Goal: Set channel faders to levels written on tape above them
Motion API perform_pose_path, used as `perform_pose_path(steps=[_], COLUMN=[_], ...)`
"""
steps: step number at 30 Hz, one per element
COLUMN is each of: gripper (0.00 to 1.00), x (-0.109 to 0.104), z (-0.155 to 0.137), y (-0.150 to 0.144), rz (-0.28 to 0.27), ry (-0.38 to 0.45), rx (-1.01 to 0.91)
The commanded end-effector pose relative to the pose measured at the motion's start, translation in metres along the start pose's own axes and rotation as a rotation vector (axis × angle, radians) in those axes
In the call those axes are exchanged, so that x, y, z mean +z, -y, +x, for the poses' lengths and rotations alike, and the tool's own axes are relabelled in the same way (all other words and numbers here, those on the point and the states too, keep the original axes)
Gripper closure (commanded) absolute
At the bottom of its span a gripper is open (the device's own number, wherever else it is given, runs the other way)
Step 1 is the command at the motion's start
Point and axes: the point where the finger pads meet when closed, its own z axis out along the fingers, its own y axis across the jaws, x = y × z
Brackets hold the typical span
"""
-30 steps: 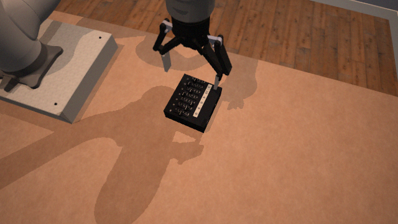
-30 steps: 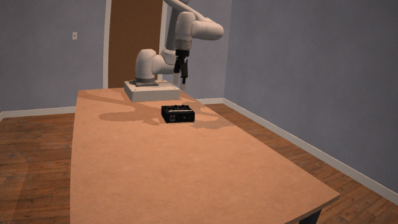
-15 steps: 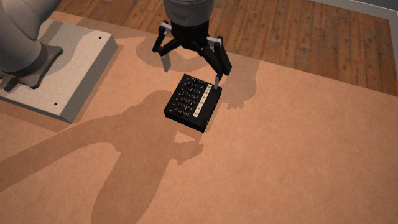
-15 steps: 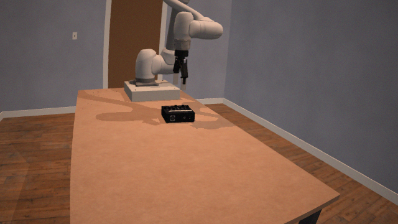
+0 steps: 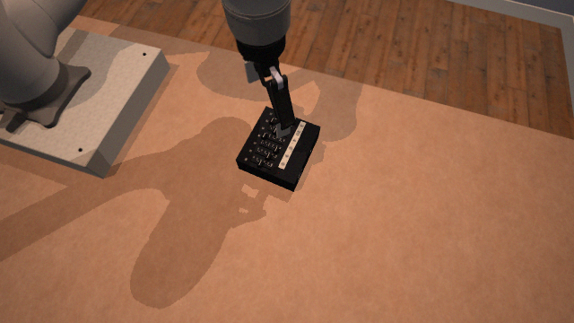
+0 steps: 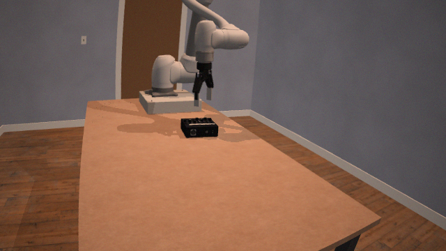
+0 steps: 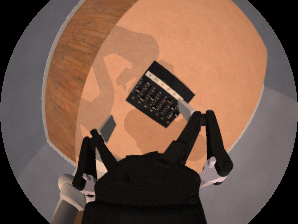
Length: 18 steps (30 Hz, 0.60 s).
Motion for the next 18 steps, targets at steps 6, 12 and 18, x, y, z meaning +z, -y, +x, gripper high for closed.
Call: perform_pose_path(steps=[6, 12, 18], gripper=[0.0, 0.0, 1.0], x=[0.022, 0.026, 0.026], z=[-0.004, -0.005, -0.005], y=[0.025, 0.029, 0.029], rz=[-0.021, -0.042, -0.042], ry=[0.003, 0.01, 0.01], rx=[0.582, 0.87, 0.87])
